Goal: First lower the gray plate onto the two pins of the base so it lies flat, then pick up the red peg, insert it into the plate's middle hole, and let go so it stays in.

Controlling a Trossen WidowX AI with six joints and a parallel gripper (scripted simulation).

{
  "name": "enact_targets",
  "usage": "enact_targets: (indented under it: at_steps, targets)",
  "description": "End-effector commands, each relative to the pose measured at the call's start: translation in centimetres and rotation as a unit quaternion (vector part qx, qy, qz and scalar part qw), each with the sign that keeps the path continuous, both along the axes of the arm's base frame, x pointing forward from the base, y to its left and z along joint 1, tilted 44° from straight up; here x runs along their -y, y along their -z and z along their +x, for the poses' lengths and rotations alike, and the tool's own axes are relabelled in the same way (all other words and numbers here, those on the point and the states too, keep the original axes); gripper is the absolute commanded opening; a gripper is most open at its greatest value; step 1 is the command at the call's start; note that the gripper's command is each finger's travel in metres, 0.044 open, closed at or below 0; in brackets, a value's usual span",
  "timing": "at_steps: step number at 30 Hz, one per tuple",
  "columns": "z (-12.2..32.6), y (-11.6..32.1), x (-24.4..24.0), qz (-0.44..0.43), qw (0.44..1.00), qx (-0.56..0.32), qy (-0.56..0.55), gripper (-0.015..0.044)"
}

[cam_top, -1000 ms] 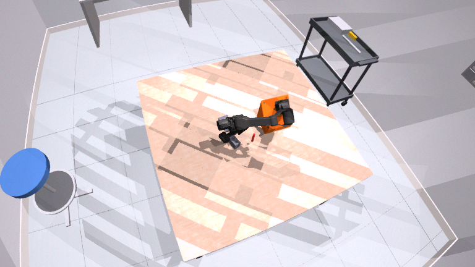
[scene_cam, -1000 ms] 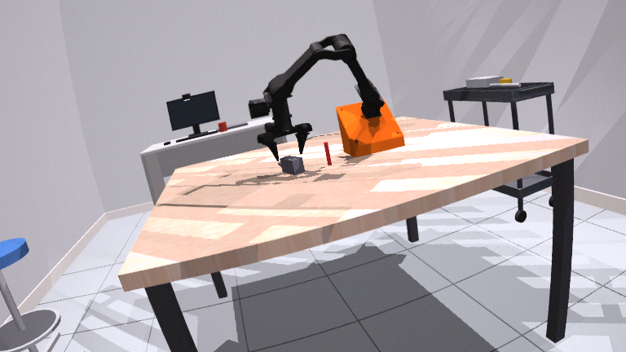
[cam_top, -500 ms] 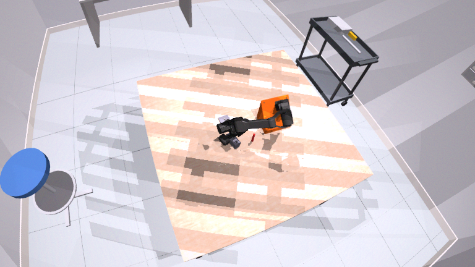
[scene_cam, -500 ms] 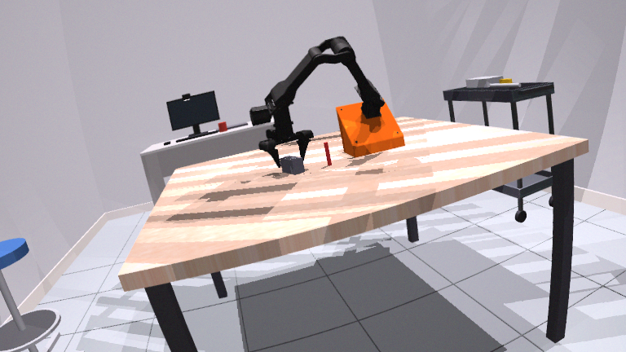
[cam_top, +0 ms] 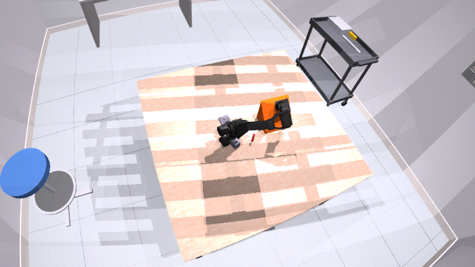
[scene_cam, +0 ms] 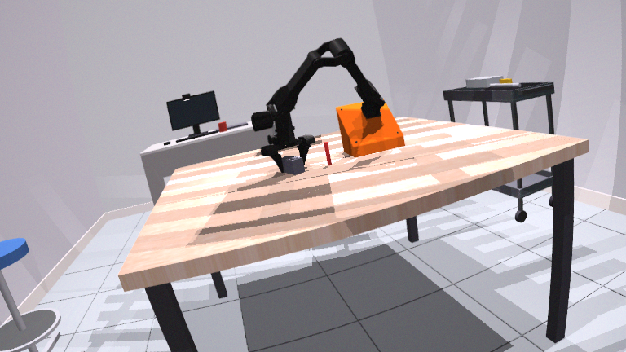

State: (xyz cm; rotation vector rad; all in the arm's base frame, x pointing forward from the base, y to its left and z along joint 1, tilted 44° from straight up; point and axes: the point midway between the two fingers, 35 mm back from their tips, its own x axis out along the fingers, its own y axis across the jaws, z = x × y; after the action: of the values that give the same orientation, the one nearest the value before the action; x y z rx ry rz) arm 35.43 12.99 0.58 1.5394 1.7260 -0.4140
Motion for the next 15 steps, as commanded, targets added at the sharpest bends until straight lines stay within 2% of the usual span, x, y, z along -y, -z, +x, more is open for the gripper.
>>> enact_targets:
  at_steps: [1,5,12,15]
  targets:
    - [0.00,0.07,-0.08,0.001,1.000,-0.001,0.001,0.0282]
    - [0.00,0.07,-0.08,0.001,1.000,-0.001,0.001,0.0177]
    - [0.00,0.07,-0.08,0.001,1.000,-0.001,0.001,0.0131]
    - [0.06,-0.05,0.08,0.001,1.000,-0.001,0.001,0.0052]
